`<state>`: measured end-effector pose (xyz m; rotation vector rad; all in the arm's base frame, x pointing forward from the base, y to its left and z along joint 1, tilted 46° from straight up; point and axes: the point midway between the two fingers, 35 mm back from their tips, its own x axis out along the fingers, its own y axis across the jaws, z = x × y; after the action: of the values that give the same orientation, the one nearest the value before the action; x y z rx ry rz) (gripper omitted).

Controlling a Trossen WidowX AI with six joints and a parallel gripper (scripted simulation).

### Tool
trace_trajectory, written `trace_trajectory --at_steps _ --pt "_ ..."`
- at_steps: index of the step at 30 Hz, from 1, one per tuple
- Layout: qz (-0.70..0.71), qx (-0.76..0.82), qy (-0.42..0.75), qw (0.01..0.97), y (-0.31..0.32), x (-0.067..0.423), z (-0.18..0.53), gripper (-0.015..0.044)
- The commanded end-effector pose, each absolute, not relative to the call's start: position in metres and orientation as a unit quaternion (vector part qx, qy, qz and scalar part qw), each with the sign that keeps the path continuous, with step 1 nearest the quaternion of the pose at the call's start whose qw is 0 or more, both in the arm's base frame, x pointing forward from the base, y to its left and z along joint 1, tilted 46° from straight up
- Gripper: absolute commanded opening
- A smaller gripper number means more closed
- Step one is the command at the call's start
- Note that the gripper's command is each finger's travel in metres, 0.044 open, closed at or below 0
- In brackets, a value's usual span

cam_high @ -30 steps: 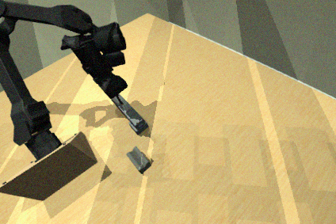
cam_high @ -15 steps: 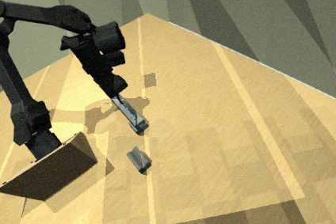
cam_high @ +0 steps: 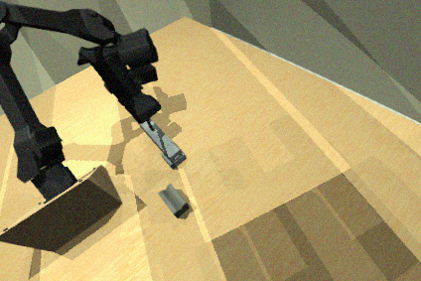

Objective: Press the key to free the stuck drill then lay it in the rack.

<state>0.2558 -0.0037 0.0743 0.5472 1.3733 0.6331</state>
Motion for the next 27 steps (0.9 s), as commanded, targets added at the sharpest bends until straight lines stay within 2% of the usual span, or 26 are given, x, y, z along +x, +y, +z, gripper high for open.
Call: trace_trajectory --at_steps 1,15,27 --pt "0.297 0.251 0.636 0.667 0.013 0.246 0.06 0.0" --pt "0.297 0.251 0.636 0.667 0.019 0.244 0.053 0.0" --pt "0.296 0.251 0.637 0.666 -0.037 0.253 0.107 0.0315"
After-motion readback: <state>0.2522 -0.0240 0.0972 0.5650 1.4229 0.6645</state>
